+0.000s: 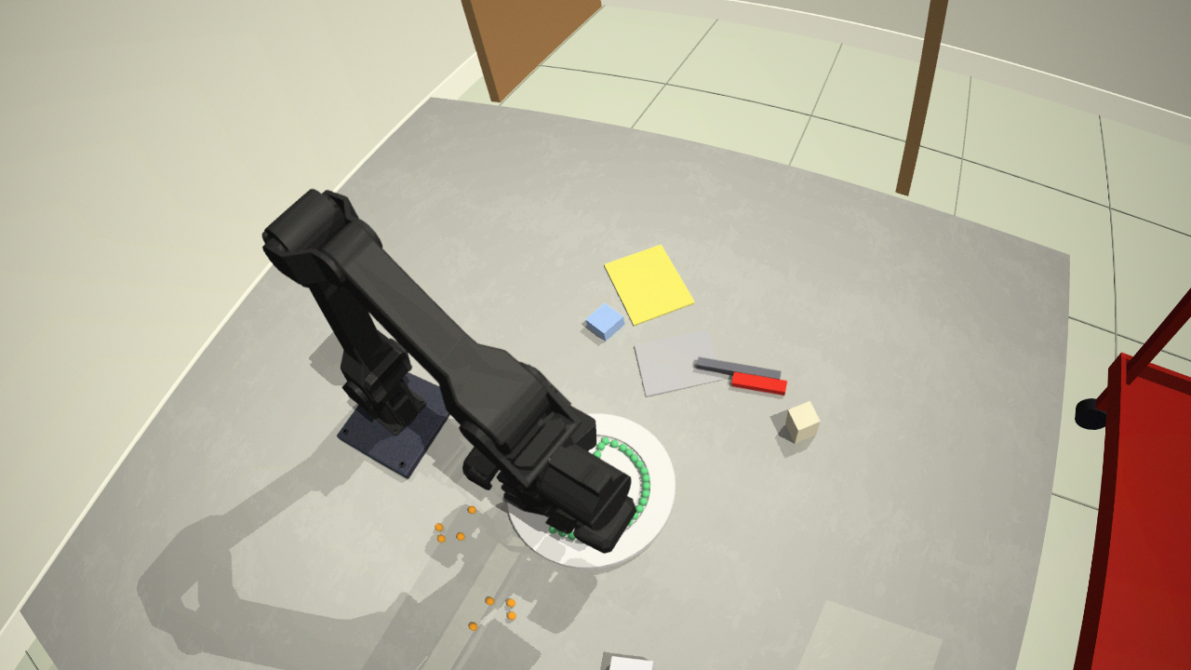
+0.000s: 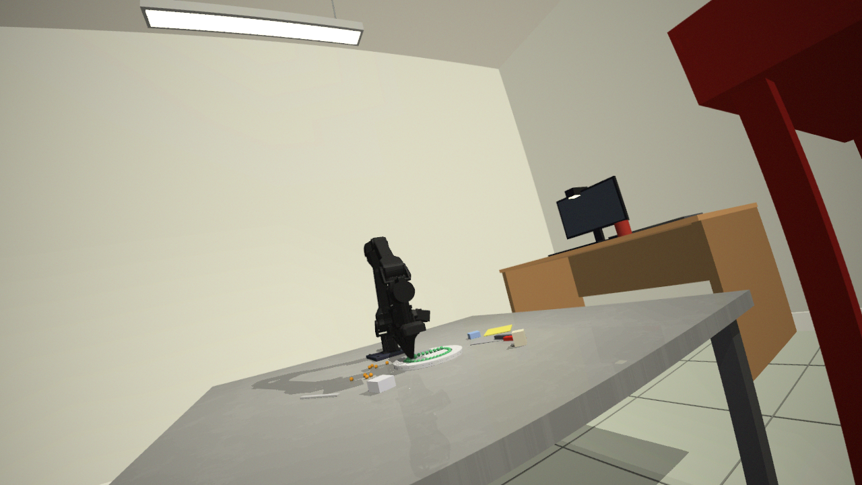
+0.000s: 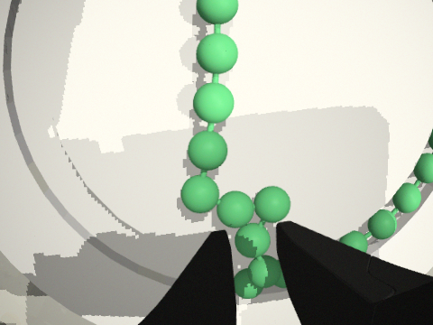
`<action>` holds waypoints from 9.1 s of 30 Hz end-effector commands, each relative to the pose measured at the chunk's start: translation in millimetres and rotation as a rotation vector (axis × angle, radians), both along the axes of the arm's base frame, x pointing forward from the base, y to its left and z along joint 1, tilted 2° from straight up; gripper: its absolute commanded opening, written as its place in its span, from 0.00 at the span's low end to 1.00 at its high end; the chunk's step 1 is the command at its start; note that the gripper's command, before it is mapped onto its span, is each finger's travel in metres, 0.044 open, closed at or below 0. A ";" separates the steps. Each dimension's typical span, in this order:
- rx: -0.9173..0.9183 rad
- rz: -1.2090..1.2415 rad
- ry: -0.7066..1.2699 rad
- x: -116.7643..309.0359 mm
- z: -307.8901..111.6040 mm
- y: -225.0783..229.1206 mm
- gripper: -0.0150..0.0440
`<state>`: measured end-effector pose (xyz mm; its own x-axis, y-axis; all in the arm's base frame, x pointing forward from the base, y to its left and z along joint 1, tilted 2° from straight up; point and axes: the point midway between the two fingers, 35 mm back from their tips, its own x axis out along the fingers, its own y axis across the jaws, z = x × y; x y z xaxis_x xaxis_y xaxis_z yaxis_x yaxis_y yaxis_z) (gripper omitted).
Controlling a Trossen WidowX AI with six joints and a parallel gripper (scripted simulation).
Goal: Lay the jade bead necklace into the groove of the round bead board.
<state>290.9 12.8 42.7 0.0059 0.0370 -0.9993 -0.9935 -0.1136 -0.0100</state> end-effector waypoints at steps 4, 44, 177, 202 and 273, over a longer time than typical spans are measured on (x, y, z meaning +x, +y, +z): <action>0.000 0.000 0.000 0.0 0.3 0.0 0.25; -0.002 0.006 0.005 -21.7 5.4 -12.4 0.25; -0.002 0.006 0.005 -21.8 -3.0 -12.1 0.25; -0.002 0.006 0.005 -21.8 -3.0 -12.1 0.25; 0.009 -1.723 0.068 -11.9 26.8 45.1 0.46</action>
